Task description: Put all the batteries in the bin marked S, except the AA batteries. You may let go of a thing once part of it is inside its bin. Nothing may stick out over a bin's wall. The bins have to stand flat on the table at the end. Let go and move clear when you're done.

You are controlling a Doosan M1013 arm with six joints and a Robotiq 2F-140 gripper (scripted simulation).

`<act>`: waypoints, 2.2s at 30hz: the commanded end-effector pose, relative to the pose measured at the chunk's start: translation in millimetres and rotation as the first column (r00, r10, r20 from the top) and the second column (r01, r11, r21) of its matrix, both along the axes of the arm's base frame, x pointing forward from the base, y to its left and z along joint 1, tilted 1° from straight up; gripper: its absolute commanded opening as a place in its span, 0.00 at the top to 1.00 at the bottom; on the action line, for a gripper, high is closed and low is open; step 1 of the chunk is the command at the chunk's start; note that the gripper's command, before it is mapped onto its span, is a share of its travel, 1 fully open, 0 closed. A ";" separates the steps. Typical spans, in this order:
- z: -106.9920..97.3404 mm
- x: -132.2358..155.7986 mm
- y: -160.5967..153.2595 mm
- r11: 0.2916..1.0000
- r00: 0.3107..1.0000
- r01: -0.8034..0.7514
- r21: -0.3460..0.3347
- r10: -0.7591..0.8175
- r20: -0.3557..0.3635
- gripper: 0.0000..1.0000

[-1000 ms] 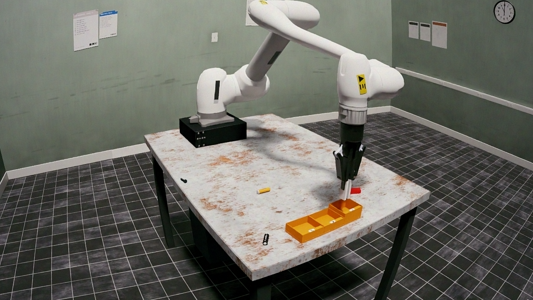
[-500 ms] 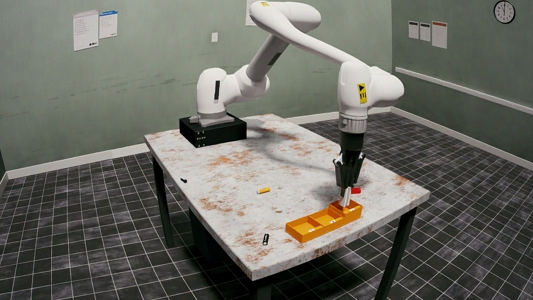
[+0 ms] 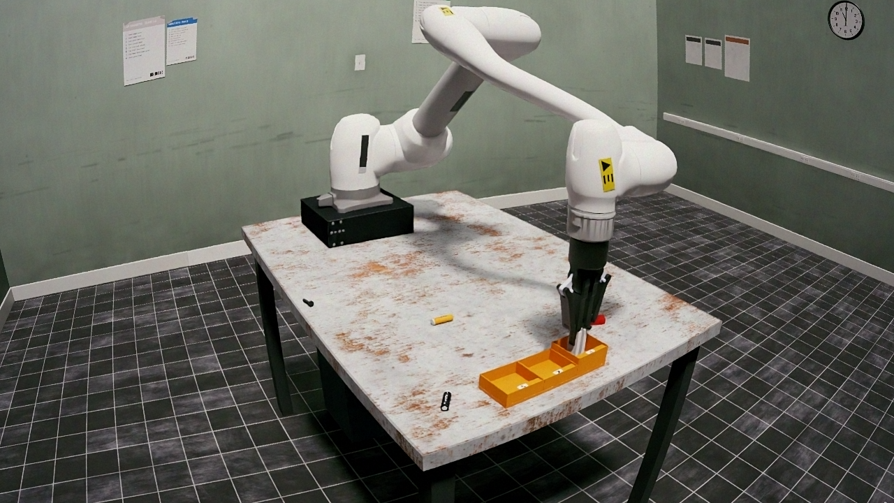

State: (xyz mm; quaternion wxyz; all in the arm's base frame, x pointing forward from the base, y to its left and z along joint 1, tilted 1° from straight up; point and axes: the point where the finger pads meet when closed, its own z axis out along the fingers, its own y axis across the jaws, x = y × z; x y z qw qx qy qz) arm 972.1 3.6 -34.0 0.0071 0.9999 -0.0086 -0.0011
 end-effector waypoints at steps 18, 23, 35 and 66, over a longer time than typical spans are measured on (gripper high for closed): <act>-0.6 0.1 0.0 1.000 1.000 0.000 0.000 0.000 0.000 0.85; -0.6 0.1 0.0 1.000 1.000 0.000 0.000 0.000 0.000 0.85; -0.6 0.1 0.0 1.000 1.000 0.000 0.000 0.000 0.000 0.85; 26.1 0.2 0.4 1.000 1.000 0.000 0.000 0.000 0.000 0.85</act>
